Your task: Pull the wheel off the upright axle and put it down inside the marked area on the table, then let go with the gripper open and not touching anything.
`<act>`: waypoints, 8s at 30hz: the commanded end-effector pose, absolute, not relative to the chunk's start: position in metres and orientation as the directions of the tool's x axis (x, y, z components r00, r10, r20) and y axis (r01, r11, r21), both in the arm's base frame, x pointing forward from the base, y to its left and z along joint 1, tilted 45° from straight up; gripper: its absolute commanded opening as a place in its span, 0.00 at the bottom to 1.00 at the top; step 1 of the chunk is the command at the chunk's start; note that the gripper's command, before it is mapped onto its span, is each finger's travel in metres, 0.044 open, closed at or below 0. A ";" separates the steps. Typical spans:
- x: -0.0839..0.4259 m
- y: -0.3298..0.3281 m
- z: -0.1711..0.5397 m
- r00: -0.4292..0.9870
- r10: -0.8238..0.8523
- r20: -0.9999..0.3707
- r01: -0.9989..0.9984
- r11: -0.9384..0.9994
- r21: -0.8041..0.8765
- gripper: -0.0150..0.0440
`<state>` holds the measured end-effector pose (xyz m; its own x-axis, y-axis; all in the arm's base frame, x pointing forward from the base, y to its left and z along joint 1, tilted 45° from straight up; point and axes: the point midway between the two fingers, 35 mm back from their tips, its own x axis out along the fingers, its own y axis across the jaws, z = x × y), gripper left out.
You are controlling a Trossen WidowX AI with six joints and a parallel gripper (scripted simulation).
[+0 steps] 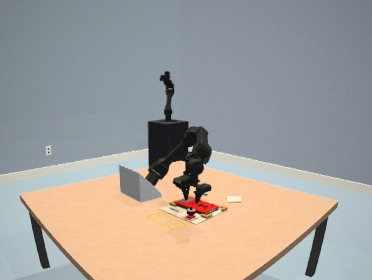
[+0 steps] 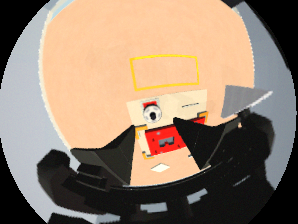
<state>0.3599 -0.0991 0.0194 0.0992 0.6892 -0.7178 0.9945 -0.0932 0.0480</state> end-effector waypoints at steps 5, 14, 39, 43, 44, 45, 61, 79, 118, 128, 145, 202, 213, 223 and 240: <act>0.362 -0.070 -0.007 0.093 0.696 -0.712 0.995 -0.093 0.039 0.76; 0.364 -0.063 -0.013 0.092 0.694 -0.714 0.995 -0.084 0.047 0.67; 0.364 -0.066 -0.010 0.092 0.694 -0.714 0.995 -0.085 0.046 0.25; 0.363 -0.067 -0.009 0.092 0.694 -0.714 0.995 -0.085 0.046 0.25; 0.363 -0.068 -0.009 0.092 0.694 -0.714 0.995 -0.086 0.046 0.25; 0.363 -0.068 -0.009 0.092 0.694 -0.714 0.995 -0.086 0.045 0.25; 0.363 -0.072 -0.005 0.092 0.694 -0.714 0.995 -0.087 0.044 0.25; 0.363 -0.076 -0.001 0.092 0.695 -0.713 0.995 -0.088 0.043 0.25; 0.361 -0.085 0.008 0.092 0.695 -0.713 0.995 -0.091 0.040 0.25; 0.361 -0.087 0.010 0.092 0.696 -0.712 0.995 -0.091 0.039 0.25; 0.358 -0.108 0.031 0.092 0.695 -0.713 0.995 -0.092 0.038 0.25; 0.299 -0.103 -0.106 0.091 0.694 -0.714 0.995 -0.092 0.037 0.25; 0.300 -0.105 -0.103 0.089 0.691 -0.718 0.996 -0.084 0.043 0.61; 0.296 -0.143 -0.066 0.090 0.691 -0.717 0.995 -0.091 0.037 0.76; 0.209 -0.148 -0.007 0.085 0.692 -0.717 0.995 -0.092 0.029 1.00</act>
